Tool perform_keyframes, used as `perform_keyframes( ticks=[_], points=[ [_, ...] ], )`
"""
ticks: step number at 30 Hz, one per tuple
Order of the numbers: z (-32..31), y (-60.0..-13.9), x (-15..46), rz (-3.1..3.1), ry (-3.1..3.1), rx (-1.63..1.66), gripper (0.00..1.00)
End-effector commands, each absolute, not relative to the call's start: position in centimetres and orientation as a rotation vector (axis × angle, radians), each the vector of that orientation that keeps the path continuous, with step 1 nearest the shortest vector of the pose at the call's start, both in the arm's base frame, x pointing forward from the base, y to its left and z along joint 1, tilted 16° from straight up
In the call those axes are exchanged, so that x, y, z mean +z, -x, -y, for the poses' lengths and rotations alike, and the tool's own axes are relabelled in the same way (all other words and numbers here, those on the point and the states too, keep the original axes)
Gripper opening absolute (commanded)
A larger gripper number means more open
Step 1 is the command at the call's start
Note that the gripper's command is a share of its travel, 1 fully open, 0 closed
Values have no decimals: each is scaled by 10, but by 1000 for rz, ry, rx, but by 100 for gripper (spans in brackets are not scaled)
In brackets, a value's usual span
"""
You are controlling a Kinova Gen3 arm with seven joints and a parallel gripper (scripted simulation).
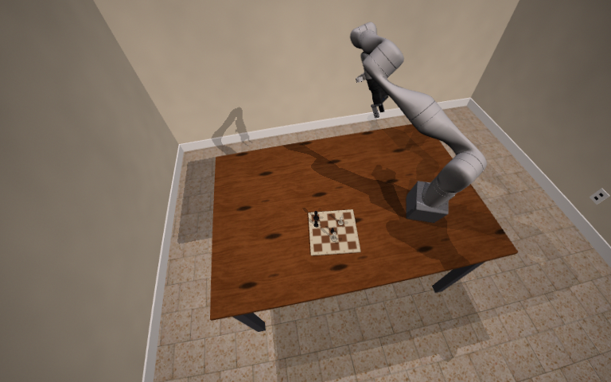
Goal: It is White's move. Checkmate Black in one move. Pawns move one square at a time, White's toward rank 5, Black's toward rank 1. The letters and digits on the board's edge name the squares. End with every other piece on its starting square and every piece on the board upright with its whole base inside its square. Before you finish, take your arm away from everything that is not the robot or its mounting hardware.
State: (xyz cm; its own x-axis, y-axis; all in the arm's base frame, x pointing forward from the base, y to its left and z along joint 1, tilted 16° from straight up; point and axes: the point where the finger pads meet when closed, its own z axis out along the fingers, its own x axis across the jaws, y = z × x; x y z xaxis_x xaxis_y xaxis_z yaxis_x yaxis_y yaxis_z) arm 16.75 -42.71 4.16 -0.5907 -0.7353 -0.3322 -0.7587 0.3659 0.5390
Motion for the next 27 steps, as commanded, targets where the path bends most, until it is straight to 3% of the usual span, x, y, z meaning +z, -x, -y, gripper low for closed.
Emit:
perform_keyframes(
  ticks=[1, 27],
  points=[
    [425, -171, 38, -2543, 1429, 1041, 100],
    [358, -253, -44, -1777, 1968, 865, 100]
  ],
)
